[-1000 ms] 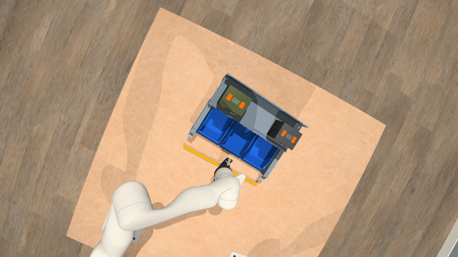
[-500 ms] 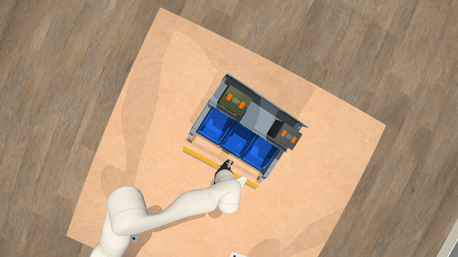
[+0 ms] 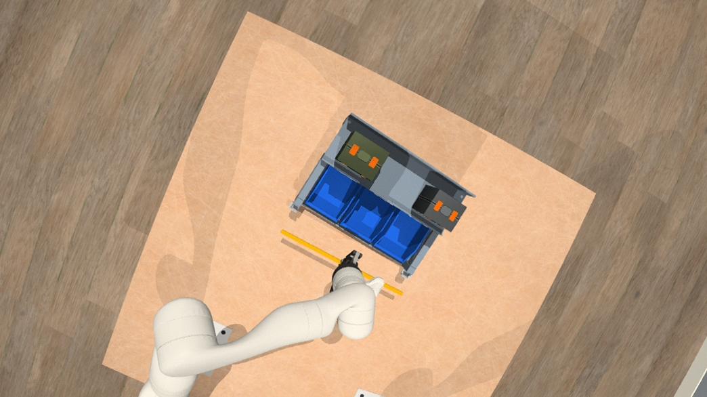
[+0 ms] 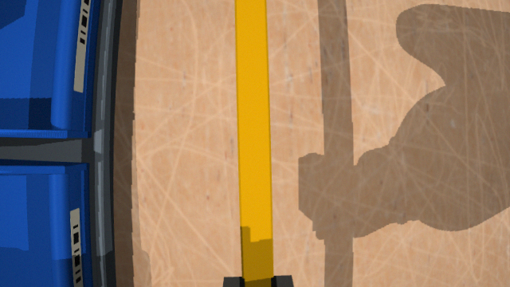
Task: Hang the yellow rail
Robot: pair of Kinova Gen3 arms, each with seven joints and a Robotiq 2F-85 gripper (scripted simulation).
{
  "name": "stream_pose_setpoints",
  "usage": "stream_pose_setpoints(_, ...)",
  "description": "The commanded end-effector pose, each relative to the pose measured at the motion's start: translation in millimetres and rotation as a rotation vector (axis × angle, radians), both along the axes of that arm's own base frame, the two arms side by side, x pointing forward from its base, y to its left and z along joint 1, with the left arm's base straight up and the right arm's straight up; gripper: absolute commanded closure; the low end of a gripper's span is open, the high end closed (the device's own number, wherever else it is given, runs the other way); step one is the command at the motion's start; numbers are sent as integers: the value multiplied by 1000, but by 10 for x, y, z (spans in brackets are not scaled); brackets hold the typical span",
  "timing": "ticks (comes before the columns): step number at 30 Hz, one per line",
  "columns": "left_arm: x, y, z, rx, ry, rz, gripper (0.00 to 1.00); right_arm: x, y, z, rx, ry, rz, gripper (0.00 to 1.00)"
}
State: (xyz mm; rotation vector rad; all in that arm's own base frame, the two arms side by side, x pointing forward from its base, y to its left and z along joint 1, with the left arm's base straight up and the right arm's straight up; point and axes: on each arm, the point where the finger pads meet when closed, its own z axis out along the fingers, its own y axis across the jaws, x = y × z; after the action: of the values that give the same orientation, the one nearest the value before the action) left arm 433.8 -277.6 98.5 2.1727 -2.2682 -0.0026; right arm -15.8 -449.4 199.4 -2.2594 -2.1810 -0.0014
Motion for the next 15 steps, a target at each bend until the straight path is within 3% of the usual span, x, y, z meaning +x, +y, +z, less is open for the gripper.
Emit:
stream_pose_setpoints(1,5,-2,130,-1,-2,0,903,0,-3,6,-2,0,0,2)
stream_pose_setpoints(15,5,-2,328,-1,-2,0,903,0,-3,6,-2,0,0,2)
